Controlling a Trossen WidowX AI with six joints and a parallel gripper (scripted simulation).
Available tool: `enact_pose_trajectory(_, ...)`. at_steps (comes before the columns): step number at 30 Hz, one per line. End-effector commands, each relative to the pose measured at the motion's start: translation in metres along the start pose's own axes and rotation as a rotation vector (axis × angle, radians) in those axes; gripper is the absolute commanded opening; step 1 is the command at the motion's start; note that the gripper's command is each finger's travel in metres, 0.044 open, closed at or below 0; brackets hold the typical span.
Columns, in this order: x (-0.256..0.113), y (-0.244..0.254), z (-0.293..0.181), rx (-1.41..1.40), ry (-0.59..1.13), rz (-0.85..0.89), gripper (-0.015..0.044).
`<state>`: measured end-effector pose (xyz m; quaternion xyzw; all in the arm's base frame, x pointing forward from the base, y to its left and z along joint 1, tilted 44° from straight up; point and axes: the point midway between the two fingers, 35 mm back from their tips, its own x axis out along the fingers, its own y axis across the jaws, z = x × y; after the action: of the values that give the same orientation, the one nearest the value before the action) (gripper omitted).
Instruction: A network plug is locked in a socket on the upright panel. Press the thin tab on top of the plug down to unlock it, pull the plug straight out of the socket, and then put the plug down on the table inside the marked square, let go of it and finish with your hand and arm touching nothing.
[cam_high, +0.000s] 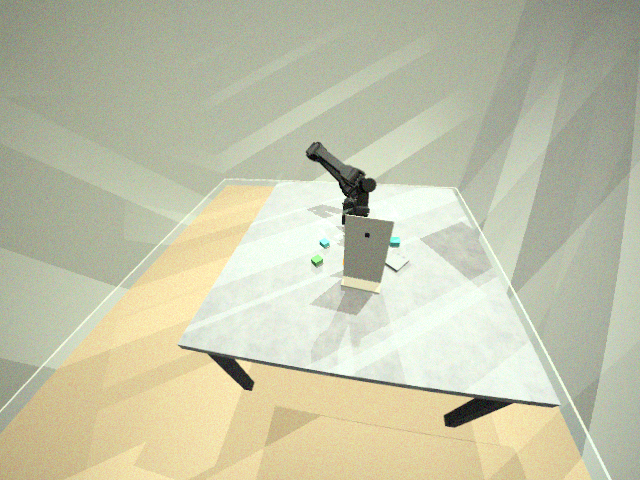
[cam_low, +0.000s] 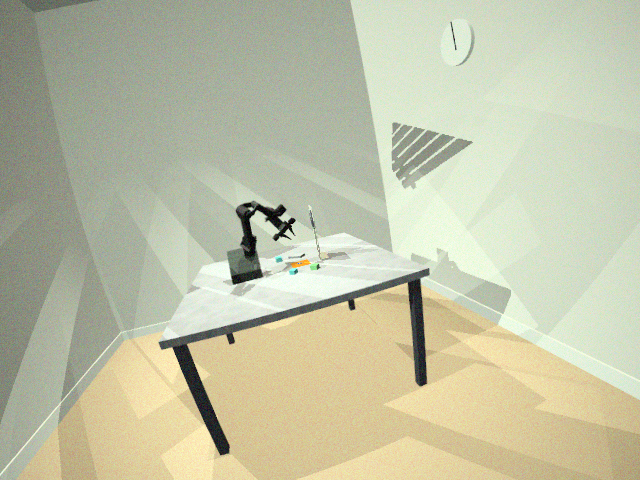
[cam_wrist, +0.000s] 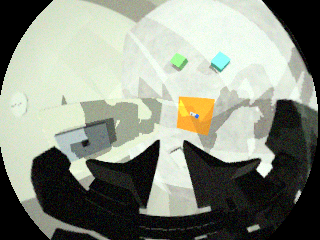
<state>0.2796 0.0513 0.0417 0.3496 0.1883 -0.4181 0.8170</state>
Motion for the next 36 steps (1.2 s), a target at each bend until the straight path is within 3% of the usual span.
enact_pose_trajectory(1,-0.011,0.009,0.002,0.014,-0.004,0.007,0.0156)
enact_pose_trajectory(12,-0.042,0.023,0.008,0.016,-0.012,0.017,0.0156)
enact_pose_trajectory(23,-0.042,0.023,0.008,0.016,-0.012,0.017,0.044)
enact_pose_trajectory(36,-0.042,0.023,0.008,0.016,-0.012,0.017,0.044)
